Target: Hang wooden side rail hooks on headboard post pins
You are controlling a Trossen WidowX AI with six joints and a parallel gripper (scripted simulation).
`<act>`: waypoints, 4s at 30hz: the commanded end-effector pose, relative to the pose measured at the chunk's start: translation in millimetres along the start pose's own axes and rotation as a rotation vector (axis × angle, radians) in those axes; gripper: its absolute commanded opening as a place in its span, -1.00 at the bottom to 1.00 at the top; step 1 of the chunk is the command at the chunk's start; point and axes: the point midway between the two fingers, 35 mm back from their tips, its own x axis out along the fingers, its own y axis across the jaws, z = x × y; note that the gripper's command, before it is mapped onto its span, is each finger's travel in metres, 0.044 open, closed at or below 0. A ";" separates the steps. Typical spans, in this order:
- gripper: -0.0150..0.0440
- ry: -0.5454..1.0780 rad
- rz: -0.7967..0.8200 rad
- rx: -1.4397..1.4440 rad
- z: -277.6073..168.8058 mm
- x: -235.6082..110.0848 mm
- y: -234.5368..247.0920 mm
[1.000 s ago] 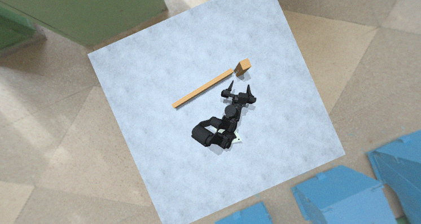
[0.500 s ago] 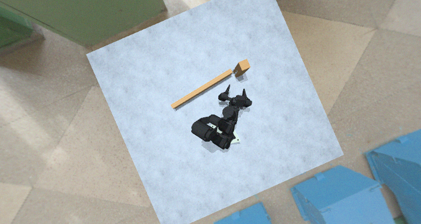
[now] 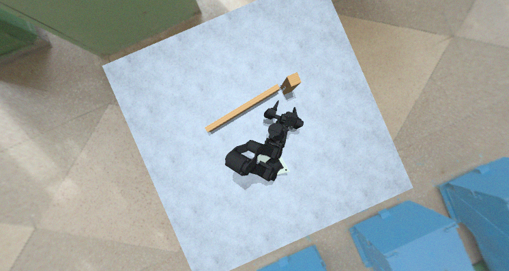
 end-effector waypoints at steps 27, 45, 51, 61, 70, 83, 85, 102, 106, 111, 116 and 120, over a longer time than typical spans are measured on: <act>1.00 0.134 -0.426 0.111 41.6 -1.7 74.0; 1.00 0.142 -0.426 0.098 41.5 -1.3 74.3; 1.00 0.386 -0.392 -0.328 40.1 9.2 81.8; 1.00 0.797 -0.084 -1.059 38.7 19.9 97.6; 1.00 0.986 0.367 -1.538 40.3 21.3 113.2; 1.00 0.940 0.968 -1.951 45.5 18.2 131.7; 1.00 0.907 1.068 -2.000 46.9 17.4 135.2; 1.00 0.729 1.385 -2.194 50.9 15.0 144.2; 1.00 0.729 1.385 -2.194 50.9 15.0 144.2; 1.00 0.728 1.385 -2.194 43.8 18.2 142.9; 1.00 0.727 1.386 -2.193 18.7 27.5 137.6; 1.00 0.727 1.387 -2.193 9.4 31.2 135.7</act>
